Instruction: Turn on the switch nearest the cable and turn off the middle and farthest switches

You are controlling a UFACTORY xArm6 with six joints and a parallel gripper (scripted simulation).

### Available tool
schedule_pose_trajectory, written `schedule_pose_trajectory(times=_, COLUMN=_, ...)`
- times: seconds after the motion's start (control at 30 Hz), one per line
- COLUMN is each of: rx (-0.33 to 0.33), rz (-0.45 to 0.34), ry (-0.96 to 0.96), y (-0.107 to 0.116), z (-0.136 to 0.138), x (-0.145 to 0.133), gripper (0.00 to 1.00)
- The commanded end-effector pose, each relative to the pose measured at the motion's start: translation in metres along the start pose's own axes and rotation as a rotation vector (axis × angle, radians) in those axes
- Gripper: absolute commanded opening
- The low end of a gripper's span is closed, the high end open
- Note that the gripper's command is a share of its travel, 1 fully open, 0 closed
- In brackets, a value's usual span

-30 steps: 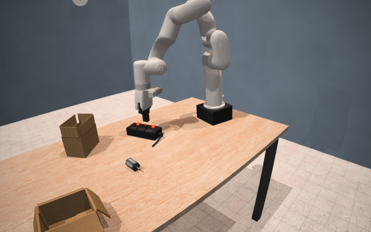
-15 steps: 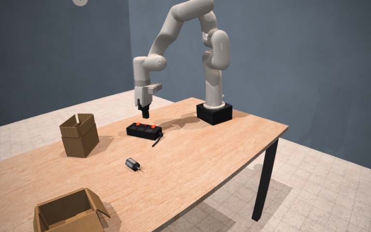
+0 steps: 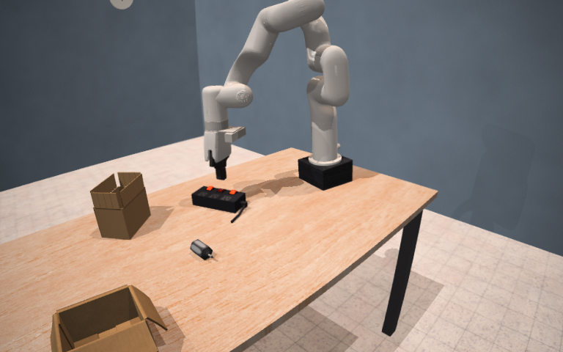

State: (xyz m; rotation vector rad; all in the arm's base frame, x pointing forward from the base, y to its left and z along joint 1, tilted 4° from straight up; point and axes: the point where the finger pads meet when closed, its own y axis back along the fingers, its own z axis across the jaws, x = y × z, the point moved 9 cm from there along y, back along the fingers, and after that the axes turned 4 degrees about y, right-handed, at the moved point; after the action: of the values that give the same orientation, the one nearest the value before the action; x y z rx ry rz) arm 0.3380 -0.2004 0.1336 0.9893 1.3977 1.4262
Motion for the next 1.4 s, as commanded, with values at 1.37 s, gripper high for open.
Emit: schedule_pose_trajectory(times=1.37, rx=-0.003, rz=-0.003, ry=0.0, y=0.015, z=-0.004, x=-0.045, gripper=0.0)
